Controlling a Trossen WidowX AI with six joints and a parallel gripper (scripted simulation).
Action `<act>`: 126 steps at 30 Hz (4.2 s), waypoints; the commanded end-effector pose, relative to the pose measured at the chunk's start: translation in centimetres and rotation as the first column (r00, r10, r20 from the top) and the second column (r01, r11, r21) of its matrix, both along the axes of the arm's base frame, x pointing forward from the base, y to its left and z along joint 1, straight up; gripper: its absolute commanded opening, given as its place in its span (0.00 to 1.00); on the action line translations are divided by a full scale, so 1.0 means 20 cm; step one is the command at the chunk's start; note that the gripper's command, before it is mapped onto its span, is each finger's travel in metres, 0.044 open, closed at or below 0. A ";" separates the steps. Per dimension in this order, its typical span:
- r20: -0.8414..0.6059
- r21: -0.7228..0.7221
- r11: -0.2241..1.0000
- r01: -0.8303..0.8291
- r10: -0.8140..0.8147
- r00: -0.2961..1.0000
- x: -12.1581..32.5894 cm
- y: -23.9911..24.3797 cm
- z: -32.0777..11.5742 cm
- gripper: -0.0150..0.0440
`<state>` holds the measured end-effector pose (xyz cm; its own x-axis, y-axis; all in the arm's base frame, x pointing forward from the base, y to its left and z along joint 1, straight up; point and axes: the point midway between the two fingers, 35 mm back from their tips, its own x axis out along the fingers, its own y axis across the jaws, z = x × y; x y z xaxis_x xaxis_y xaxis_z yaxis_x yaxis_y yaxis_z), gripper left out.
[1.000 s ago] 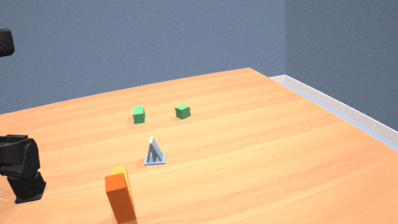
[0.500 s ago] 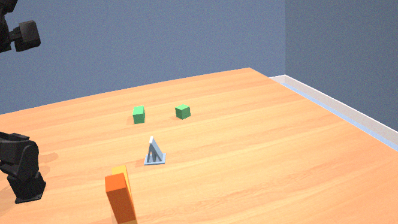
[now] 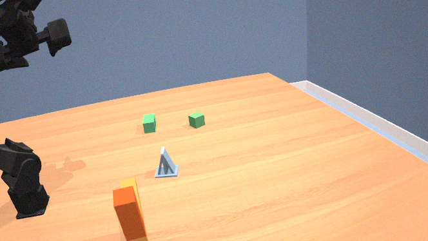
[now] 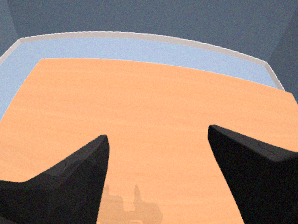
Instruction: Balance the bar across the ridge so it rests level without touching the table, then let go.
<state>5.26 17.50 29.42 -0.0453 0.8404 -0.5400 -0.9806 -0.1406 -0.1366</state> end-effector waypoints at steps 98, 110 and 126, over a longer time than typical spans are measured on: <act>0.066 -0.842 0.524 0.128 -0.135 0.989 0.87 -1.29 -1.12 0.79; 0.066 -0.842 0.524 0.128 -0.135 0.989 0.87 -1.29 -1.18 0.79; 0.066 -0.842 0.524 0.128 -0.135 0.989 0.87 -1.29 -1.25 0.79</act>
